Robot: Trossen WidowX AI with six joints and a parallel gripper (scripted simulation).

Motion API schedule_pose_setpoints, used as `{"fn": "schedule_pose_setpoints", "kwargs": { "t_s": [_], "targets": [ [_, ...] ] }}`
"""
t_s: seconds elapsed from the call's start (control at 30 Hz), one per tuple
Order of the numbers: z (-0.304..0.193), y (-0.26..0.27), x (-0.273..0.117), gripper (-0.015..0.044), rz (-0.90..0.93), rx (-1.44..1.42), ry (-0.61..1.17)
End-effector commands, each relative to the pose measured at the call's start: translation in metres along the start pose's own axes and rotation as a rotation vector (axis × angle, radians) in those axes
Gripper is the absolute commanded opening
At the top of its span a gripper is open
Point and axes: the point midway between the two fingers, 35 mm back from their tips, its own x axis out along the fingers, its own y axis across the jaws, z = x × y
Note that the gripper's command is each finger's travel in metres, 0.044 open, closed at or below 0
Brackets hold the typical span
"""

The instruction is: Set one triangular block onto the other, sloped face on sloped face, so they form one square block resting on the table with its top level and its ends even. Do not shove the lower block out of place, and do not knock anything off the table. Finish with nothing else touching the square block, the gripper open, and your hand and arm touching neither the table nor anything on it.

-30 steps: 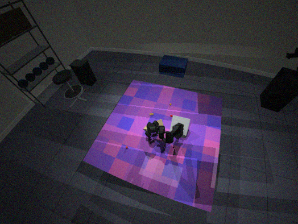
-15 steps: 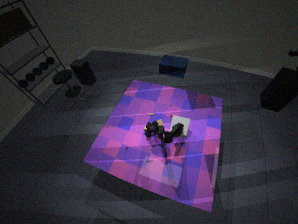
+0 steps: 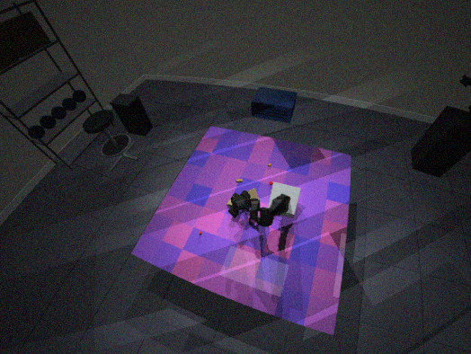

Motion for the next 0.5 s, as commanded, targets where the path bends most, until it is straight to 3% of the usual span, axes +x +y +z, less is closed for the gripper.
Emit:
{"fn": "schedule_pose_setpoints", "kwargs": {
  "t_s": [0.0, 0.3, 0.47],
  "targets": [
    [0.0, 0.0, 0.0, 0.0229, 0.001, -0.001, 0.001],
    [0.016, 0.001, -0.01, 0.0, -0.003, -0.003, 0.002],
    [0.035, 0.001, -0.024, 0.0, -0.006, -0.004, 0.003]
  ]
}}
